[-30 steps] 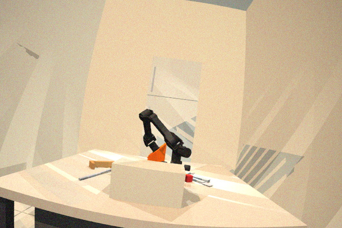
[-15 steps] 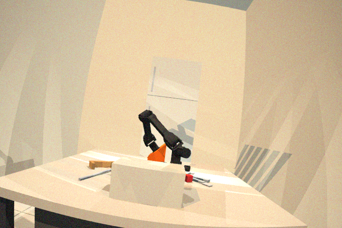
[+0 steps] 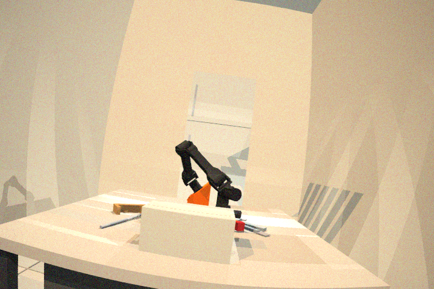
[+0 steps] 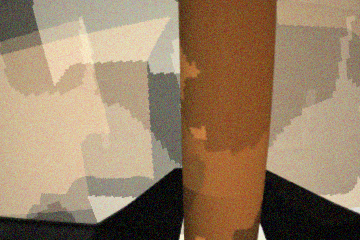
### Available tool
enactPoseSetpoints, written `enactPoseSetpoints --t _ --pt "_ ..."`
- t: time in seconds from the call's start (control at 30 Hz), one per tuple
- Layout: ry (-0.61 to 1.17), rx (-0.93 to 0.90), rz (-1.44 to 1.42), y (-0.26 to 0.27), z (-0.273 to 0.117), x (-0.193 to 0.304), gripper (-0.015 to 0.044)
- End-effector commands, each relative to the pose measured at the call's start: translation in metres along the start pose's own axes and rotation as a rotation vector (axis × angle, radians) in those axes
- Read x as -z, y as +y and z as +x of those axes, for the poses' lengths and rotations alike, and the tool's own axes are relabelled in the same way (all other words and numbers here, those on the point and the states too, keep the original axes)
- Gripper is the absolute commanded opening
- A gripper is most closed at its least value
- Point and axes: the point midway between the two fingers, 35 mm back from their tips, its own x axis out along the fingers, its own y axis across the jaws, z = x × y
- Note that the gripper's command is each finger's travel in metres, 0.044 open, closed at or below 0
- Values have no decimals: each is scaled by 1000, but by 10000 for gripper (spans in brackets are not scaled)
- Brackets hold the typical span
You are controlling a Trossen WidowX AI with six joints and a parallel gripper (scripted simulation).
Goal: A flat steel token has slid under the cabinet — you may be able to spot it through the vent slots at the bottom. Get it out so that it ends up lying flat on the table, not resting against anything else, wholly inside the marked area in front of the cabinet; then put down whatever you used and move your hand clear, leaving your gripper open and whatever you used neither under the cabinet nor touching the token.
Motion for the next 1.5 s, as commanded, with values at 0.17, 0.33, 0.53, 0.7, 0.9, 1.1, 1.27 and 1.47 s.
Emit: enactPoseSetpoints --t 0.17,0.33,0.53,0.7,0.9,1.1,1.27,1.47 --pt "1 -2 -1 0 0 -12 0" --pt "0 -2 -1 0 0 -17 0" --pt "0 -1 0 0 0 -24 0" --pt "0 -1 0 0 0 -29 0" --pt "0 -1 0 0 0 -36 0" --pt "-1 -1 0 0 0 -42 0" --pt "-1 -1 0 -1 0 -47 0" --pt "-1 -1 1 -1 0 -53 0"
